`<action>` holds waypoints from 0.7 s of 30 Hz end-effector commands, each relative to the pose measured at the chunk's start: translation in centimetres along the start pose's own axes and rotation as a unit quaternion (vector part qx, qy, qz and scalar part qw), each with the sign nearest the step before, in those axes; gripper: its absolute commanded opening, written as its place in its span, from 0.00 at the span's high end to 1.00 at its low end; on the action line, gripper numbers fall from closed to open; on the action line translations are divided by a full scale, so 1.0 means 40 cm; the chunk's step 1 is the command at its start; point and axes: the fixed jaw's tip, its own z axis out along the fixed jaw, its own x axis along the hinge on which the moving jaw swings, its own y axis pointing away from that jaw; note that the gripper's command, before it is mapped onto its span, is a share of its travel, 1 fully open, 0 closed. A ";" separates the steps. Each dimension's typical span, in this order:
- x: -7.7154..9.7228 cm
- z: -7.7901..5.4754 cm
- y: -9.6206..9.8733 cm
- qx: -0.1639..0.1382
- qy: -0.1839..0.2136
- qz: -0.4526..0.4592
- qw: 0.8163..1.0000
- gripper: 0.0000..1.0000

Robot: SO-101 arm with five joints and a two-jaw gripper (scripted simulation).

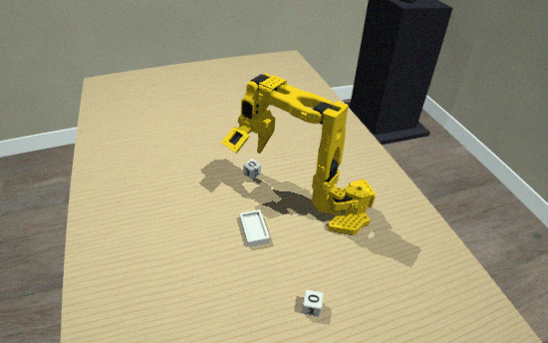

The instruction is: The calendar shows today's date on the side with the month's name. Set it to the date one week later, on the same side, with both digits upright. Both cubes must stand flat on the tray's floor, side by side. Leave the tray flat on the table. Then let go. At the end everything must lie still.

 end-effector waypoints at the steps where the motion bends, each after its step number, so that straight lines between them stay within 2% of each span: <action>1: 0.001 -0.067 -0.021 0.077 -0.010 -0.001 0.997 0.65; 4: 0.001 -0.107 -0.025 0.123 -0.015 -0.001 0.992 0.65; 6: 0.001 -0.107 -0.025 0.123 -0.015 -0.001 0.992 0.65; 10: 0.001 -0.159 -0.023 0.181 -0.022 0.000 0.983 0.65; 14: 0.002 -0.196 -0.019 0.224 -0.027 0.000 0.974 0.65; 17: 0.002 -0.211 -0.016 0.240 -0.029 0.000 0.970 0.65; 21: 0.002 -0.215 -0.015 0.244 -0.029 0.000 0.969 0.65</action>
